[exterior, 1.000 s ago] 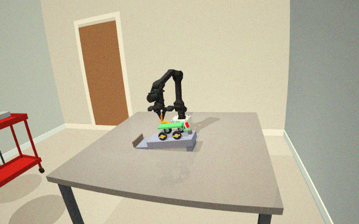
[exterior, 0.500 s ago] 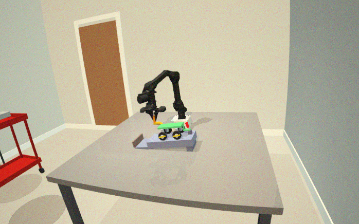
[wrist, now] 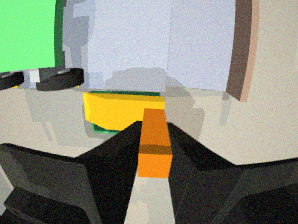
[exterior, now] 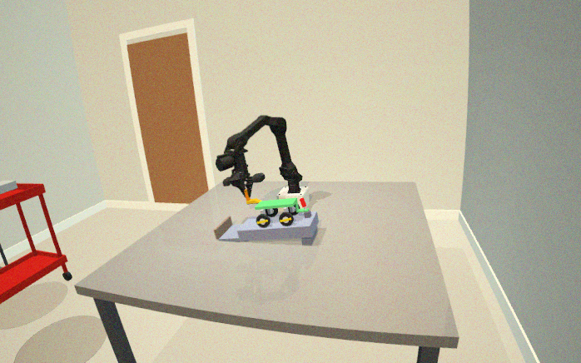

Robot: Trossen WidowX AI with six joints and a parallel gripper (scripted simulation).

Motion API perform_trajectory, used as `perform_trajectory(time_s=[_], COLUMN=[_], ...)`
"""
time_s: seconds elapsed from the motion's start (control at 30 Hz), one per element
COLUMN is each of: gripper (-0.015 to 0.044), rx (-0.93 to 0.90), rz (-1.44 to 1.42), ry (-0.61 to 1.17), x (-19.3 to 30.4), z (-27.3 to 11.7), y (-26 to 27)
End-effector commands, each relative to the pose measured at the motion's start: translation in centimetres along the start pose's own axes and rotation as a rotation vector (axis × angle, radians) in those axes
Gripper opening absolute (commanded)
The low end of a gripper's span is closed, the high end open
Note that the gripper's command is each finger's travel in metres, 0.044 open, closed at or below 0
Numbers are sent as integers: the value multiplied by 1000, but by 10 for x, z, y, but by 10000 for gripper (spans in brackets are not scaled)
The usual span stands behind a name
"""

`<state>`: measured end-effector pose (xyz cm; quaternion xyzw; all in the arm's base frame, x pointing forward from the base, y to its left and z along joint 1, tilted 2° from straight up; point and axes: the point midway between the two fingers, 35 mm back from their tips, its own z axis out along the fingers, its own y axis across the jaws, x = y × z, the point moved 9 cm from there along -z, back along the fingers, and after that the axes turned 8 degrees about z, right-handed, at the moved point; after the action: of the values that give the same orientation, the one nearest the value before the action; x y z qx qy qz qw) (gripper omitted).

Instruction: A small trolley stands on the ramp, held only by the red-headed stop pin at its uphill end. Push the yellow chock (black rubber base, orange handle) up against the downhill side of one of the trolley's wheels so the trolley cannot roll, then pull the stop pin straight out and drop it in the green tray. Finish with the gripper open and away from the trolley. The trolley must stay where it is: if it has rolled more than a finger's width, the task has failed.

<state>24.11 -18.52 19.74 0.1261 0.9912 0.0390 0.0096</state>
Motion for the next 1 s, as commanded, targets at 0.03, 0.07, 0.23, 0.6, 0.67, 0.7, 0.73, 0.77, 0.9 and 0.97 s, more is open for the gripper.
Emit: perform_trajectory(time_s=[0.03, 0.07, 0.23, 0.6, 0.67, 0.7, 0.73, 0.77, 0.9, 0.97], gripper=[0, 0, 0, 0, 0, 0, 0, 0, 0, 0], rx=[-3, -3, -4, -4, -4, -4, -4, -4, -4, -4], rz=[4, 4, 4, 4, 4, 4, 4, 4, 4, 4], ry=[-8, -8, -8, -8, -8, -8, -8, -8, -8, -8], x=[-12, -14, -14, -15, -15, -15, -15, -15, -15, -16], z=[2, 2, 6, 38, 43, 46, 49, 51, 63, 66], y=[1, 1, 1, 0, 0, 0, 0, 0, 1, 1])
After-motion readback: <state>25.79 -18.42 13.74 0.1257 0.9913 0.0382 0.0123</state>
